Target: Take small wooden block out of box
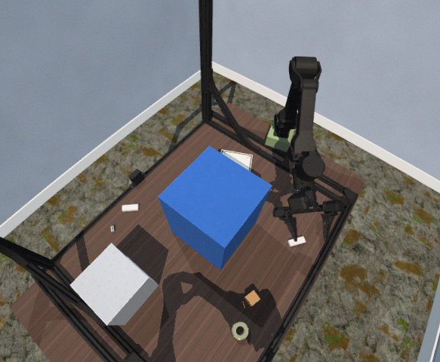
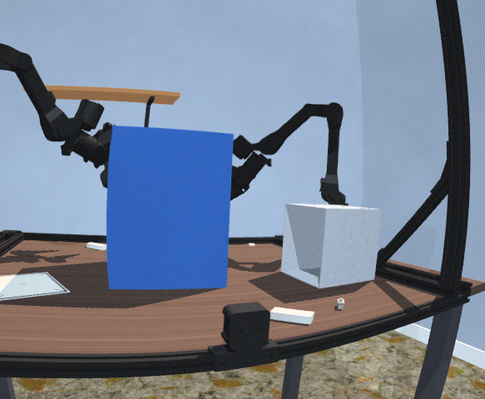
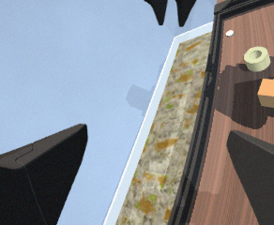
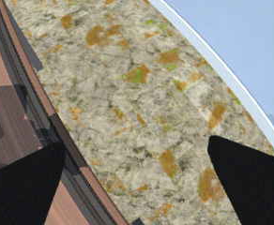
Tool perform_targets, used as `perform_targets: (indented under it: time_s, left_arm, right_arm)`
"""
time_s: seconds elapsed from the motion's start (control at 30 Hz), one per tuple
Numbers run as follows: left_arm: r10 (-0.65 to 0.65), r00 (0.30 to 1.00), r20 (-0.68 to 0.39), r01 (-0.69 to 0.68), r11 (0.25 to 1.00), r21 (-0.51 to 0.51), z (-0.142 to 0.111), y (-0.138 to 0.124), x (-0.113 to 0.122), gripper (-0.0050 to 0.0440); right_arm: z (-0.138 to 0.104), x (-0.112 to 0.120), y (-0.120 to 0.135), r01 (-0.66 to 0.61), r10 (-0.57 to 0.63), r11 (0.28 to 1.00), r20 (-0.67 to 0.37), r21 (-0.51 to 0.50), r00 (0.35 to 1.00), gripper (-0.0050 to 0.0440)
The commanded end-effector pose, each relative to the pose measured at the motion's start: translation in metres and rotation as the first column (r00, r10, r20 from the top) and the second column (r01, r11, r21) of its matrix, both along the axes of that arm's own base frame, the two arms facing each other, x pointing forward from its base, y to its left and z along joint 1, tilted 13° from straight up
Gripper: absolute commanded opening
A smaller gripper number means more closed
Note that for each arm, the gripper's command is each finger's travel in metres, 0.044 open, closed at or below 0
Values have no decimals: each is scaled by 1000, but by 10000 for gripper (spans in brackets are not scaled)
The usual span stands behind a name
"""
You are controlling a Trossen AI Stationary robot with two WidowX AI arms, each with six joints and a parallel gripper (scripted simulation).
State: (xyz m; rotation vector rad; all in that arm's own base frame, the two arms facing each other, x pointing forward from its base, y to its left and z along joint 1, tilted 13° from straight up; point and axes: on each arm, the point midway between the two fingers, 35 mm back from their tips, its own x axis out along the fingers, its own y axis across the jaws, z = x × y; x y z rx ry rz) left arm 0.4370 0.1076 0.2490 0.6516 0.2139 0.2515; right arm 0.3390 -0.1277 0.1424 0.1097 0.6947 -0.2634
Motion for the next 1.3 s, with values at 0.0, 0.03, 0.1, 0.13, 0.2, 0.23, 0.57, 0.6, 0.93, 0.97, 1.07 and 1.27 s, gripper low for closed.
perform_targets:
  time_s: [0.0, 0.03, 0.1, 0.13, 0.2, 0.23, 0.57, 0.6, 0.93, 0.97, 1.07, 1.27]
  left_arm:
    - [-19, 1000, -20, 17, 997, -69, -35, -1, -1, 400]
    - [-22, 999, -23, 20, 996, -90, -43, -1, -3, 400]
    - [-30, 999, -28, 26, 991, -132, -59, -3, -6, 400]
    - [-34, 999, -31, 29, 988, -154, -67, -4, -8, 400]
    - [-41, 999, -37, 33, 980, -196, -83, -5, -13, 400]
    - [-44, 998, -39, 34, 976, -217, -91, -6, -16, 400]
    - [-75, 995, -63, 45, 920, -389, -148, -20, -43, 400]
    - [-80, 995, -65, 46, 912, -407, -153, -23, -47, 400]
    - [-206, 975, -79, 131, 828, -545, -194, -85, -76, 400]
    - [-227, 971, -79, 147, 819, -555, -197, -95, -80, 400]
    - [-250, 965, -79, 163, 809, -565, -200, -105, -83, 400]
    - [-385, 919, -81, 253, 737, -626, -214, -163, -113, 400]
  right_arm:
    - [-2, 1, 37, -36, 36, 998, 12, 55, 999, 400]
    - [-2, 1, 48, -50, 49, 996, 16, 74, 999, 400]
    - [-2, 1, 70, -79, 77, 991, 23, 111, 997, 400]
    - [-3, 0, 81, -93, 90, 987, 25, 130, 996, 400]
    - [-3, -3, 103, -121, 117, 979, 30, 167, 993, 400]
    - [-4, -4, 113, -134, 130, 973, 32, 186, 991, 400]
    - [-7, -29, 189, -234, 233, 917, 42, 323, 971, 400]
    - [-7, -33, 196, -244, 244, 910, 42, 336, 969, 400]
    - [-4, -51, 204, -302, 284, 906, 103, 297, 953, 400]
    - [-3, -51, 199, -302, 281, 913, 114, 275, 953, 400]
    - [-2, -51, 194, -302, 278, 920, 126, 251, 952, 400]
    - [4, -54, 162, -284, 263, 954, 186, 100, 947, 400]
